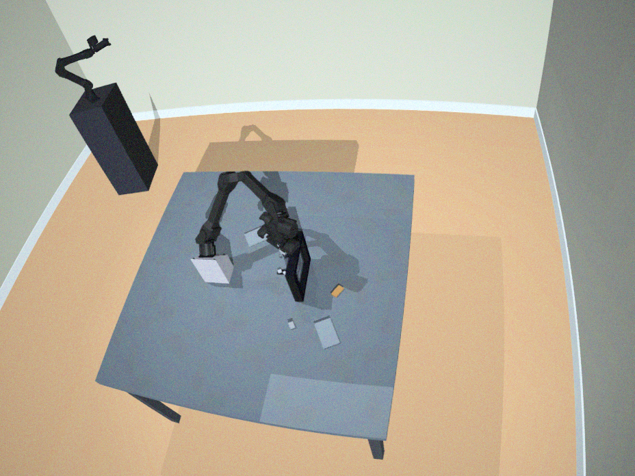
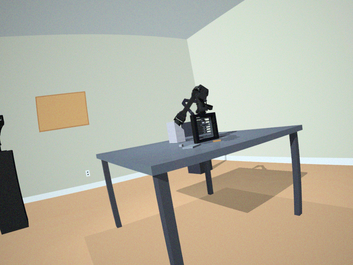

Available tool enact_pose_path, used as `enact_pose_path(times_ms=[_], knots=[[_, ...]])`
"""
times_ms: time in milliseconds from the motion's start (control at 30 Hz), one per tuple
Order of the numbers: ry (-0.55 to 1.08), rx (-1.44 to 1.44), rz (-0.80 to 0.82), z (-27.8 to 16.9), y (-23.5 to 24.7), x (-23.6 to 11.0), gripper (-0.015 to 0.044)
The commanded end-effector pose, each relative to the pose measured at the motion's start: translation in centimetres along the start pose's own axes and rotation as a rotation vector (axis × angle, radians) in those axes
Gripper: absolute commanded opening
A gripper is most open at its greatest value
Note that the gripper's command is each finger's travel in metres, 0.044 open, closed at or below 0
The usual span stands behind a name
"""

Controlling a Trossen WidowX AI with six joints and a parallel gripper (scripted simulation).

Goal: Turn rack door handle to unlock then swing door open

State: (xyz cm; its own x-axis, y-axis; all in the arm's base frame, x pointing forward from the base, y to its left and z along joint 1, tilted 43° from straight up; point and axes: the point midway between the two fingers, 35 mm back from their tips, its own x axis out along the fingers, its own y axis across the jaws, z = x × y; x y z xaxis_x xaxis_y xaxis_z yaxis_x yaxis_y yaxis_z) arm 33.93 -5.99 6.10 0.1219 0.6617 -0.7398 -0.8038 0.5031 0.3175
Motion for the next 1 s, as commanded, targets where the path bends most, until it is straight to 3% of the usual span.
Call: enact_pose_path(times_ms=[0, 467, 967], knots=[[0.0, -0.216, -0.001, 0.0, 0.0, 0.02, 0.0013], [0.0, -0.872, -0.001, 0.0, 0.0, 0.02, 0.0013], [0.0, -0.88, -0.001, 0.0, 0.0, 0.02, 0.0013]])
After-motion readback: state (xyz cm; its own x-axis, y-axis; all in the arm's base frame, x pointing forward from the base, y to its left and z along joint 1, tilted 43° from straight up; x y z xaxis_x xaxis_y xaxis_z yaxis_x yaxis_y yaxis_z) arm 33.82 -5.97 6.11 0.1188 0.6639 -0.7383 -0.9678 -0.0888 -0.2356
